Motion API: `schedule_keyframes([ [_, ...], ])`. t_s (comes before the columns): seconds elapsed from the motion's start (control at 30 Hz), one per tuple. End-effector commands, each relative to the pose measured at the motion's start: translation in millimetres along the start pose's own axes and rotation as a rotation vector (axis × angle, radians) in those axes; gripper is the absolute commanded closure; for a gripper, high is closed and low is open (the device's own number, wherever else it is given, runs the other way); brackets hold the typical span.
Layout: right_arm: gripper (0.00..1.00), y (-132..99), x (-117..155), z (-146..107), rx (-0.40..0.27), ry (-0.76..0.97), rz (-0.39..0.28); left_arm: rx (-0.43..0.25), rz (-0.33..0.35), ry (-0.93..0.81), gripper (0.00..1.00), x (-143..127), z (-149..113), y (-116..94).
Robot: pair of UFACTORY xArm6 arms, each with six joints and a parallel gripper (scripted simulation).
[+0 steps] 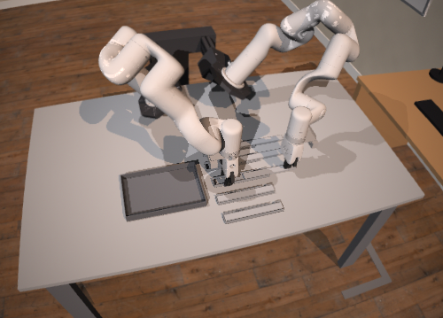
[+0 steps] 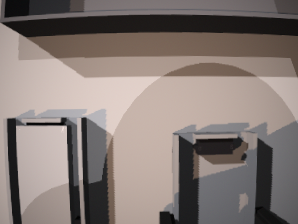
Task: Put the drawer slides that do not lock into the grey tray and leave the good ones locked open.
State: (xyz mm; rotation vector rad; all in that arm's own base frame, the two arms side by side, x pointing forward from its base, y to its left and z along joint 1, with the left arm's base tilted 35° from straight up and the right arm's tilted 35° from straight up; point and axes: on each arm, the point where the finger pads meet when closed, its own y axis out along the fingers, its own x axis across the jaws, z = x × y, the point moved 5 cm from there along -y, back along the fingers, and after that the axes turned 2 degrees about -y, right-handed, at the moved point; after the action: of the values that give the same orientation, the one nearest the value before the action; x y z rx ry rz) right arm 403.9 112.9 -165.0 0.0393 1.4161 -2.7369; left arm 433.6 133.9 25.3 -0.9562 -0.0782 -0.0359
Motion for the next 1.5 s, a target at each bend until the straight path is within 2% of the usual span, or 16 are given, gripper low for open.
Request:
schedule_keyframes([
  [0.0, 1.00, -1, -1, 0, -0.002, 0.001, 0.003, 0.000, -0.002, 0.000, 1.00, 1, -2, -1],
  [0.43, 1.00, -1, -1, 0, -0.002, 0.001, 0.003, 0.000, -0.002, 0.000, 1.00, 0, -18, -1],
  [1.47, 1.00, -1, -1, 0, -0.002, 0.001, 0.003, 0.000, -0.002, 0.000, 1.00, -2, -91, -1],
])
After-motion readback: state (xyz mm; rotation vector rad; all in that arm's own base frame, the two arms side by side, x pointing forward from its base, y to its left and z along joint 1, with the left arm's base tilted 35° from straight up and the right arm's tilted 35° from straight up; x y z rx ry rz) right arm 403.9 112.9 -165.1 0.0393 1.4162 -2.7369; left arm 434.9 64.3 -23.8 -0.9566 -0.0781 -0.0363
